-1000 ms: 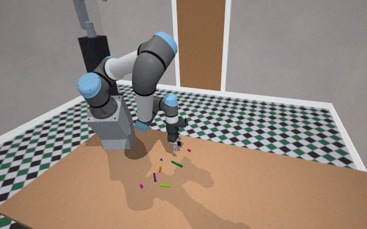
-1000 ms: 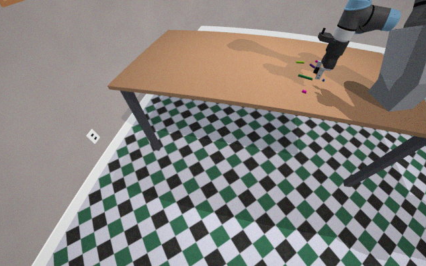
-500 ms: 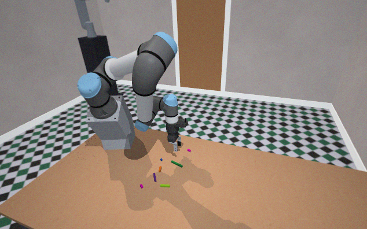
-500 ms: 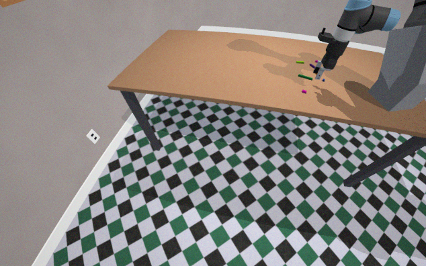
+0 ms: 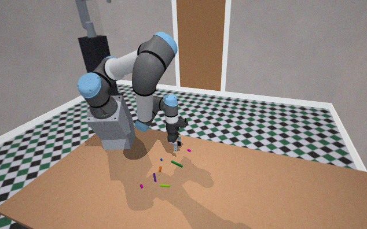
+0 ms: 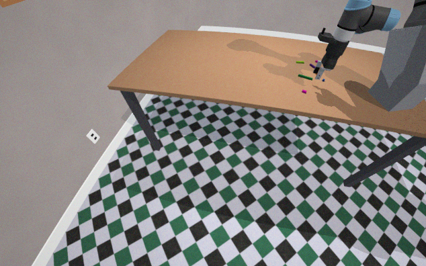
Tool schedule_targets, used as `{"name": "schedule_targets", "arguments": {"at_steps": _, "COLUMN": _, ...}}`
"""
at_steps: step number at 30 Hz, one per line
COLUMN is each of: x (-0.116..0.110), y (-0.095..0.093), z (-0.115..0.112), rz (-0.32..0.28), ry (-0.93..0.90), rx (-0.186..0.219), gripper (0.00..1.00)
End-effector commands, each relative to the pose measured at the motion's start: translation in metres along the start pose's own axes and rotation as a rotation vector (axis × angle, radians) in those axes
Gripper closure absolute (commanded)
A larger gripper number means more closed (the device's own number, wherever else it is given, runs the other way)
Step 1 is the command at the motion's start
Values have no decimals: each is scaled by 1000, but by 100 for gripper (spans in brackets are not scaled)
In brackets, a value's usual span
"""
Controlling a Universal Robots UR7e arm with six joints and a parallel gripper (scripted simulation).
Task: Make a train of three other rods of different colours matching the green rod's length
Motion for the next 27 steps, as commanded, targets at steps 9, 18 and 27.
{"name": "schedule_targets", "arguments": {"at_steps": 9, "x": 0, "y": 0, "z": 0, "rz": 1, "ry": 0, "rx": 0, "gripper": 0}}
{"name": "schedule_targets", "arguments": {"at_steps": 18, "x": 0, "y": 0, "z": 0, "rz": 1, "ry": 0, "rx": 0, "gripper": 0}}
{"name": "schedule_targets", "arguments": {"at_steps": 27, "x": 0, "y": 0, "z": 0, "rz": 1, "ry": 0, "rx": 0, "gripper": 0}}
Point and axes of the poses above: the point where the finger pads meet when closed, its own y axis back along the fingers, its own z axis across the jaws, x = y × z, the point moved 8 cm from there along y, back along the fingers, and after that the axes turned 1 degree about y, right-handed, at the moved point
